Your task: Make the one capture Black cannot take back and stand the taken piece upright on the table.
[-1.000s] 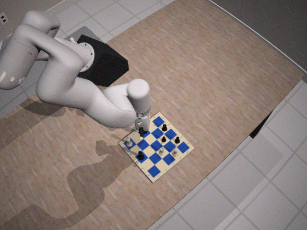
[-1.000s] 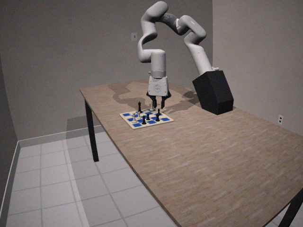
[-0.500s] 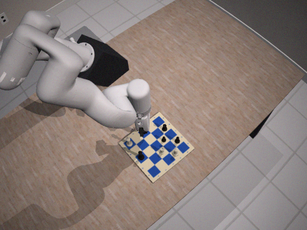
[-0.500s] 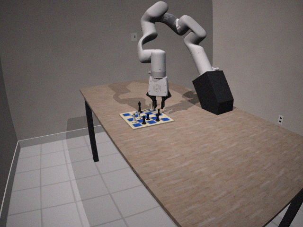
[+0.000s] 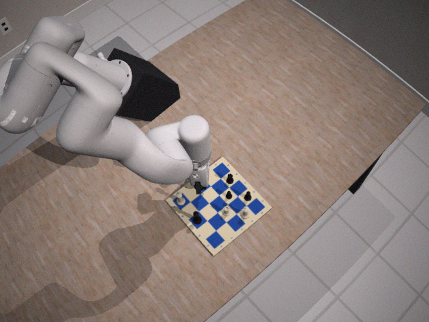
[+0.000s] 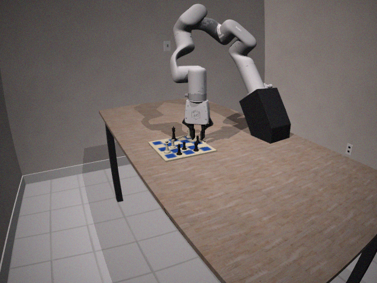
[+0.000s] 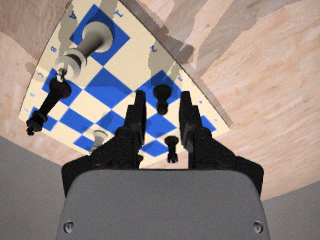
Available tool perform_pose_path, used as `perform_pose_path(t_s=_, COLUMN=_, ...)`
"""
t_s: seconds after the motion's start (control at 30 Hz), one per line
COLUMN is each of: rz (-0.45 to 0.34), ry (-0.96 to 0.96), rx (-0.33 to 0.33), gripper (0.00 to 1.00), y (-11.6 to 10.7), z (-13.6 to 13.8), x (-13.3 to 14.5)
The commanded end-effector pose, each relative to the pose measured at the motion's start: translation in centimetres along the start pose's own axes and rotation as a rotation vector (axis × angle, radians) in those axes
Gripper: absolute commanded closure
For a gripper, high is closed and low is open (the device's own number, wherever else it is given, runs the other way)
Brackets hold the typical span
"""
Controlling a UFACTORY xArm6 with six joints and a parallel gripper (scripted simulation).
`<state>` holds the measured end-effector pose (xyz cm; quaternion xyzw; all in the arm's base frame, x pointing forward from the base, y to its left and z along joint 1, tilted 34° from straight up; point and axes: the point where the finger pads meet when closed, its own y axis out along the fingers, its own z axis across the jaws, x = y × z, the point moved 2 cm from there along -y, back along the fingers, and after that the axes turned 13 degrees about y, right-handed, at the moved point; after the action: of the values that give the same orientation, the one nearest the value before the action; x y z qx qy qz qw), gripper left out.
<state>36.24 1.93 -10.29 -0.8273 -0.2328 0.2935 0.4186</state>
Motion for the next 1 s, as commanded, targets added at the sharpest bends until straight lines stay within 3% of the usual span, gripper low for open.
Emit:
perform_pose_path(t_s=0.0, rz=-0.004, ry=0.001, rx=-0.002, gripper=0.66, y=0.77, z=-0.08, x=0.15)
perform_pose_path(t_s=0.97, rz=-0.004, ry=0.001, rx=-0.002, gripper=0.66, y=1.19, z=-0.08, x=0.16)
